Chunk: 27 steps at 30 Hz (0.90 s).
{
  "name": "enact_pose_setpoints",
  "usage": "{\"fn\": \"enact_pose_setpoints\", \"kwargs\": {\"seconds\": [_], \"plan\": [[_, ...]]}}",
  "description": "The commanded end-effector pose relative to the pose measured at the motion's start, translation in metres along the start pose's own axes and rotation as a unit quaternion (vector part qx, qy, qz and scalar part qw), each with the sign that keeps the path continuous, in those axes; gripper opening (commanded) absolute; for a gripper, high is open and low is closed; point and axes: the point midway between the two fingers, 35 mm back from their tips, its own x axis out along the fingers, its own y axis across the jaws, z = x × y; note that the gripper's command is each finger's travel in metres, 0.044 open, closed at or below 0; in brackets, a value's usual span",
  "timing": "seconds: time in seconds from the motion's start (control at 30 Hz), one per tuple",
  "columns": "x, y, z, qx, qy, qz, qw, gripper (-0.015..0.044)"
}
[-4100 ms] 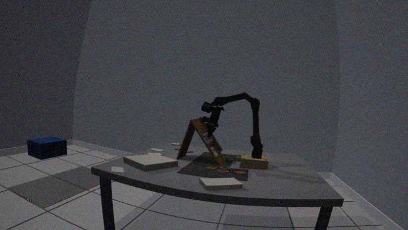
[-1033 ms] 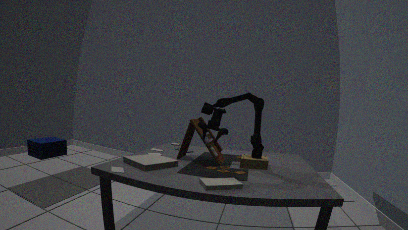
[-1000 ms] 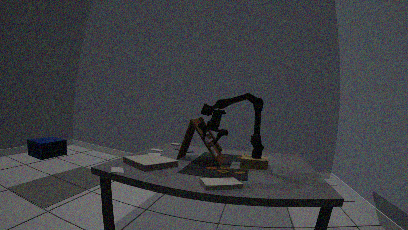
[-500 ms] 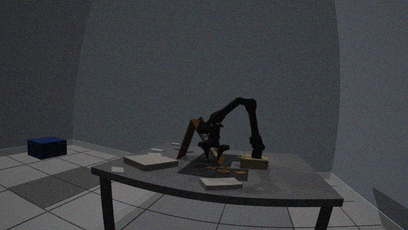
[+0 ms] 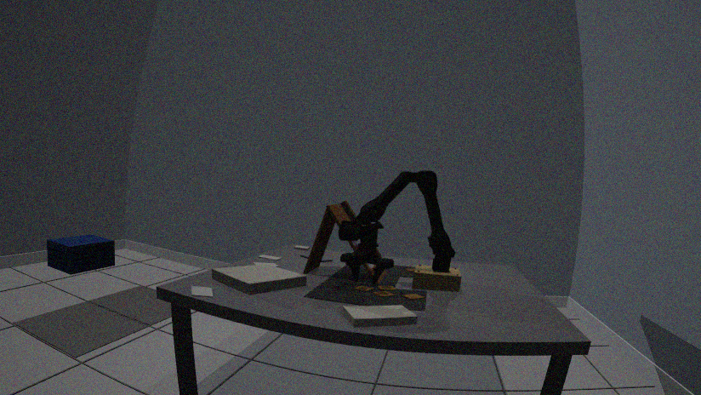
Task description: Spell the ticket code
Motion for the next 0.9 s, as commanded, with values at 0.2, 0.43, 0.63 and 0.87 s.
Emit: {"fn": "enact_pose_setpoints", "kwargs": {"seconds": [0.2,0.43,0.63,0.87], "plan": [[0.002,-0.001,0.001,0.002,-0.002,-0.004,1.000,0.0340],[0.010,-0.001,0.001,0.002,-0.002,-0.004,1.000,0.0340],[0.019,-0.001,0.001,0.002,-0.002,-0.004,1.000,0.0340],[0.020,-0.001,0.001,0.002,-0.002,-0.004,1.000,0.0340]]}}
